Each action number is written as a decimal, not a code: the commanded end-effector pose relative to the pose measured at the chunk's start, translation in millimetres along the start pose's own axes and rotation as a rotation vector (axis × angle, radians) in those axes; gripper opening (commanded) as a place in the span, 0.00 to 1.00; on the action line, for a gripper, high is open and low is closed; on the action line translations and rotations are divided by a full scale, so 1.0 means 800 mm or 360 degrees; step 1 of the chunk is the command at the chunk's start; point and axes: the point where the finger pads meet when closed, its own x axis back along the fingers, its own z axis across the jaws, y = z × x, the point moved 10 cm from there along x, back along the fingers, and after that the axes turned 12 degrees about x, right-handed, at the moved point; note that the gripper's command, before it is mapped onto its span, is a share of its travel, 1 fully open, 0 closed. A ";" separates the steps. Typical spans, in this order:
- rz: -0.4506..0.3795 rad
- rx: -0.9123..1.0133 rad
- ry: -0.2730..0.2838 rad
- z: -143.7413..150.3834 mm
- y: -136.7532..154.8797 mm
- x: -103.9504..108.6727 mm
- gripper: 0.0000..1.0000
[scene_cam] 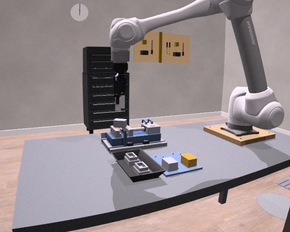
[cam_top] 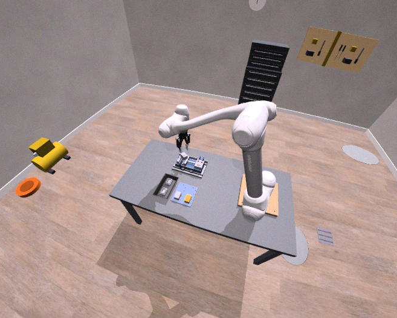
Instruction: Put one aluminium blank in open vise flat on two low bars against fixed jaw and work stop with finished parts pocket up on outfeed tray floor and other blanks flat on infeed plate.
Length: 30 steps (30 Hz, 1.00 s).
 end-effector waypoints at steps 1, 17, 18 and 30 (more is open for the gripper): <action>0.0000 0.0000 0.0000 0.000 0.000 0.000 0.40; 0.0000 0.0000 0.0001 0.000 0.000 -0.005 0.40; 0.0000 0.0001 0.0001 0.000 0.000 -0.006 0.40; 0.0000 0.0001 0.0001 0.000 0.000 -0.020 0.40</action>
